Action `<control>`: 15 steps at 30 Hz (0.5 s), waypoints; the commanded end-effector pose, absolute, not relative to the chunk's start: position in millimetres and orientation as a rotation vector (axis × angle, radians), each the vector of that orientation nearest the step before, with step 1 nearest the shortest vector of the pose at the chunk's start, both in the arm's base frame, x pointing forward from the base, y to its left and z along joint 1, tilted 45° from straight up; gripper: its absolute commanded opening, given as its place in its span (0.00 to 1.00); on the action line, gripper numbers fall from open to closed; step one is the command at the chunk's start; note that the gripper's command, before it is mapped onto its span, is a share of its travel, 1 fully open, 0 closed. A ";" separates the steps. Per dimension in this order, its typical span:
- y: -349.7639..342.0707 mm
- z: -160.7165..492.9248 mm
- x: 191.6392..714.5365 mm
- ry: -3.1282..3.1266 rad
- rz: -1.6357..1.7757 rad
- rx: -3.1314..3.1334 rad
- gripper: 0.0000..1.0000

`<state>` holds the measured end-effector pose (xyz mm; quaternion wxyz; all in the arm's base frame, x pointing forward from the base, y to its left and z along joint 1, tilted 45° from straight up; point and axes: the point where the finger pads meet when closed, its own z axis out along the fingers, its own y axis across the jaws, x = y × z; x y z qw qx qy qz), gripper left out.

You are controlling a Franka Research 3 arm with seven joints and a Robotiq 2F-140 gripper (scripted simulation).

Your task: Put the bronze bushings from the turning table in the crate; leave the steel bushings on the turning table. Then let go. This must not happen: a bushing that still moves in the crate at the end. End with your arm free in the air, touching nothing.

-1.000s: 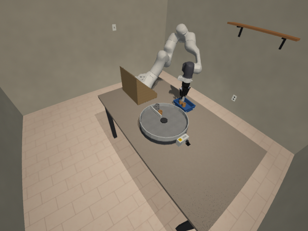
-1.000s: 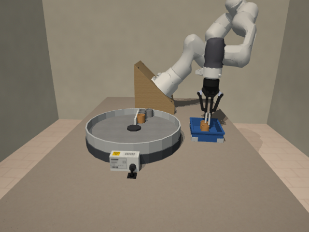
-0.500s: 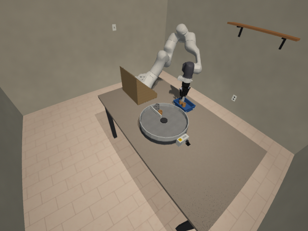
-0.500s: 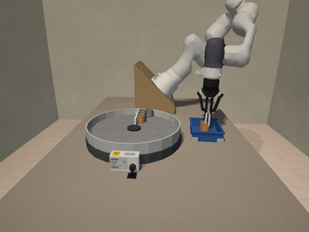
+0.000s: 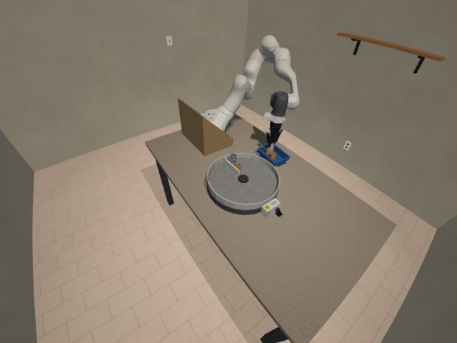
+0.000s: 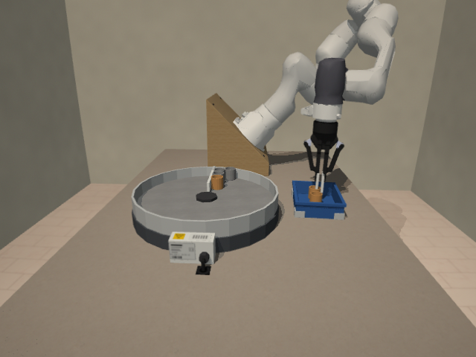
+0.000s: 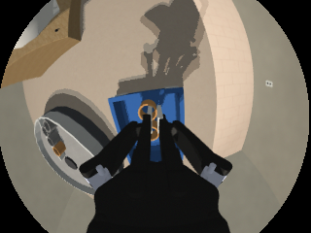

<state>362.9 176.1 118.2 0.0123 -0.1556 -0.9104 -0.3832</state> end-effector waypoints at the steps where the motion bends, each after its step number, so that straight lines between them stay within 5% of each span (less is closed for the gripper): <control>1: 176.1 118.5 364.6 -2.844 -1.194 -0.480 0.00; 11: 176.1 118.5 364.6 -2.844 -1.194 -0.480 0.00; 12: 176.1 118.5 364.6 -2.844 -1.194 -0.480 0.10; 15: 176.1 118.5 364.6 -2.844 -1.194 -0.480 0.10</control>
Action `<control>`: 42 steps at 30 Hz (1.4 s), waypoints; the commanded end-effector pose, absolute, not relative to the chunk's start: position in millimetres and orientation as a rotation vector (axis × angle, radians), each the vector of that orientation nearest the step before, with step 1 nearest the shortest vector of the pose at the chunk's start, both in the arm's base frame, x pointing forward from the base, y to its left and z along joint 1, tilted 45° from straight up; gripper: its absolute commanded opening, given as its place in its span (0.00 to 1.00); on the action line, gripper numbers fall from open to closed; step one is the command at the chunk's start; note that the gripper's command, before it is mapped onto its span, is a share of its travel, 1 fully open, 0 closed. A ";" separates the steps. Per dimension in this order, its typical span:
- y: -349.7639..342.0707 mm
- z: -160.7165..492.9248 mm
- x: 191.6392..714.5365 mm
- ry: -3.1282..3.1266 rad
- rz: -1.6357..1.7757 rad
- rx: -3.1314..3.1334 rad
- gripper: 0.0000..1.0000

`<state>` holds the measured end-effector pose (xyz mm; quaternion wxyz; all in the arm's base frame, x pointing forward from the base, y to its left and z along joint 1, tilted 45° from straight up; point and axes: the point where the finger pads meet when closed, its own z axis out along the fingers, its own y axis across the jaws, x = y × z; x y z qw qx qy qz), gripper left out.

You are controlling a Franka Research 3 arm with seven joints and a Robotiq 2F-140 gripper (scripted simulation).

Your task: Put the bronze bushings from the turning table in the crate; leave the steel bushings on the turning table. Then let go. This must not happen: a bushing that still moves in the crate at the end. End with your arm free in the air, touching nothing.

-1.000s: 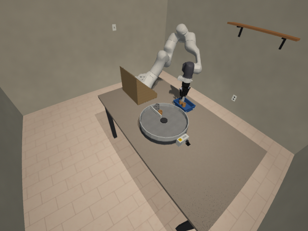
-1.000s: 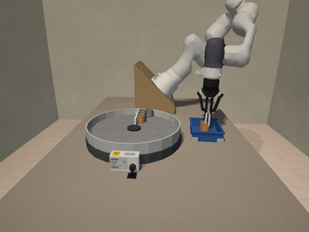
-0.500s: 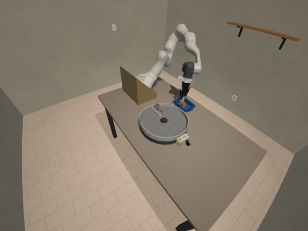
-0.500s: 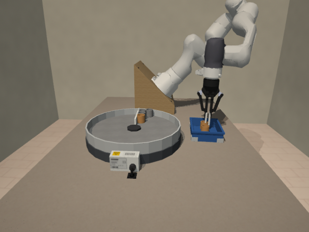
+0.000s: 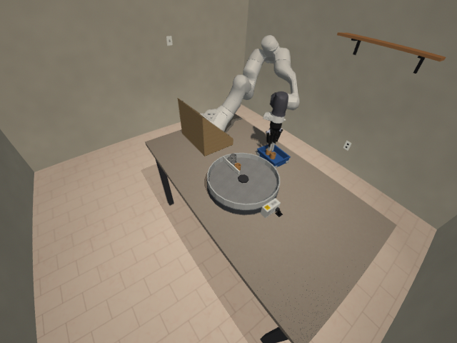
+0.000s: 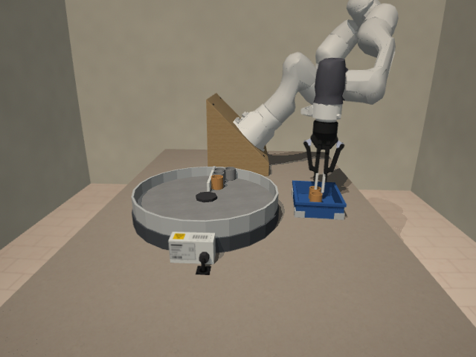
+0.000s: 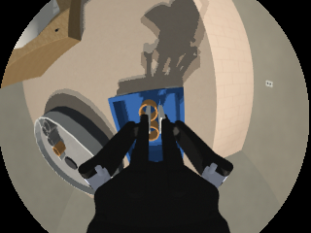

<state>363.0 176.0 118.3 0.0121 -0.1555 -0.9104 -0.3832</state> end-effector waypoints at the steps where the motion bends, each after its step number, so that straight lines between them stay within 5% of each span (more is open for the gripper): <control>1: 176.1 118.5 364.6 -2.844 -1.194 -0.480 0.10; 42: 167.1 127.6 363.4 -2.844 -1.194 -0.480 0.10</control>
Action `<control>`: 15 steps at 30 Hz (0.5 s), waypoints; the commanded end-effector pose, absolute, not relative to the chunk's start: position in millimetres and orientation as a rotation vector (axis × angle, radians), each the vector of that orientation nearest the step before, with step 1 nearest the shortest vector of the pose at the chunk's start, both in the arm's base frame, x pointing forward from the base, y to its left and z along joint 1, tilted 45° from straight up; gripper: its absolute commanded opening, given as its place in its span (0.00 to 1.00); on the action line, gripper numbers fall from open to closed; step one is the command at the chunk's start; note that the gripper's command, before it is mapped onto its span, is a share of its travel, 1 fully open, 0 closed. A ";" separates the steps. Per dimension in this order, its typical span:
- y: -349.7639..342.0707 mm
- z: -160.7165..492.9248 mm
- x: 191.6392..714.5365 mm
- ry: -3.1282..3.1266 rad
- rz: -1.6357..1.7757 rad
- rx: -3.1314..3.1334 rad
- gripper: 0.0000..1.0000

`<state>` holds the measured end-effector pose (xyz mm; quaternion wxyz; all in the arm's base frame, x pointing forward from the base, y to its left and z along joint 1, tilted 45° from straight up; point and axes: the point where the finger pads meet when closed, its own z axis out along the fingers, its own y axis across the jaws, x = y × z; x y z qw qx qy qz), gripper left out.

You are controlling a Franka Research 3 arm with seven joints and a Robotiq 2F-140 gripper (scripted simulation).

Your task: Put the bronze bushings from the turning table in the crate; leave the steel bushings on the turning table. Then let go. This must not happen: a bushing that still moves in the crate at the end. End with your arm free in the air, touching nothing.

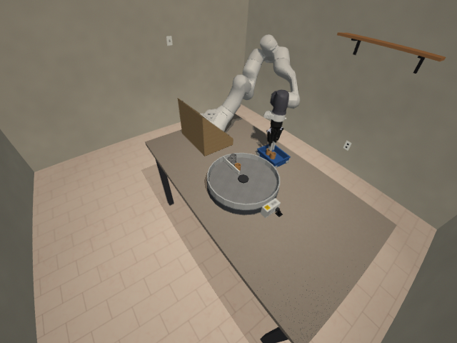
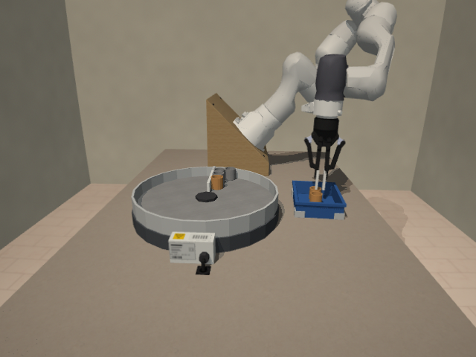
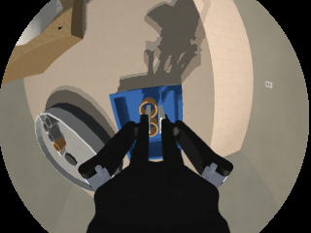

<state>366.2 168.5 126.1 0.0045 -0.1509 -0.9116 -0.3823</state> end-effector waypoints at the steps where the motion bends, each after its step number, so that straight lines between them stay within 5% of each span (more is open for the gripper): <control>1: 164.7 130.0 363.0 -2.844 -1.194 -0.480 0.10; 15: 122.4 172.7 357.1 -2.844 -1.194 -0.480 0.10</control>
